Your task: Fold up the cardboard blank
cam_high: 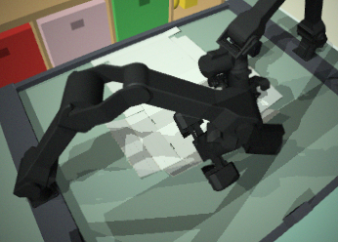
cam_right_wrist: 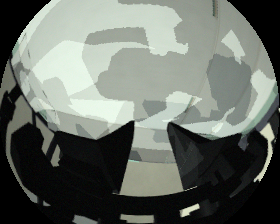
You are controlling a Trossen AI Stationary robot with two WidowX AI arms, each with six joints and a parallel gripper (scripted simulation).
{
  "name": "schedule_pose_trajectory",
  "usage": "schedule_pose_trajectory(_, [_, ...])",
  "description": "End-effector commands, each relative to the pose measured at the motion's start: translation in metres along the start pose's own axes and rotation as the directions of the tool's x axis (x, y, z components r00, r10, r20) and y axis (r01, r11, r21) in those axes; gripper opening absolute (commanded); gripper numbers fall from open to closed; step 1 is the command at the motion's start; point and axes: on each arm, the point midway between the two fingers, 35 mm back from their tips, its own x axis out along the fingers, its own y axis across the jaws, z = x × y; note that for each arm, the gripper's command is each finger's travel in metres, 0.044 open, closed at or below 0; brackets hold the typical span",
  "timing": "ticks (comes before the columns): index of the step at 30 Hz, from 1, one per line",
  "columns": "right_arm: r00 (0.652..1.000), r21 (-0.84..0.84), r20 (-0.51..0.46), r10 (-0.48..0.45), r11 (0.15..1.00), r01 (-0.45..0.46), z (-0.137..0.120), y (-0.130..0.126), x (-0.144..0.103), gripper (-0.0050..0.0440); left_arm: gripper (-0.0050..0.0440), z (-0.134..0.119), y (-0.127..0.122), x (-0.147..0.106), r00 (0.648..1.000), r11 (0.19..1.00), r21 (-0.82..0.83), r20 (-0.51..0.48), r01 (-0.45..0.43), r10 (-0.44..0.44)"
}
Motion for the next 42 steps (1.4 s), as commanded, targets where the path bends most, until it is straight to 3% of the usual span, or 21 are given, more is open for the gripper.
schedule_pose_trajectory(1, [0.996,0.026,0.025,-0.084,0.996,0.083,0.008,-0.027,0.031,0.0195,0.0403,0.001,0.001,-0.004,1.0,1.0,-0.007,0.021,0.019,-0.018])
schedule_pose_trajectory(12, [0.997,0.03,0.035,-0.071,0.997,0.07,0.012,-0.028,0.032,0.0195,0.0403,0.001,0.006,-0.002,1.0,1.0,-0.007,0.021,0.018,-0.018])
schedule_pose_trajectory(29, [0.997,0.039,0.043,-0.069,0.997,0.068,0.043,-0.023,0.023,0.0195,0.0403,0.001,0.026,-0.001,1.0,1.0,-0.007,0.021,0.017,-0.017])
schedule_pose_trajectory(42, [0.997,0.026,0.033,-0.07,0.997,0.069,0.043,-0.023,0.025,0.0195,0.0403,0.001,0.038,0.0,1.0,1.0,-0.007,0.02,0.015,-0.015])
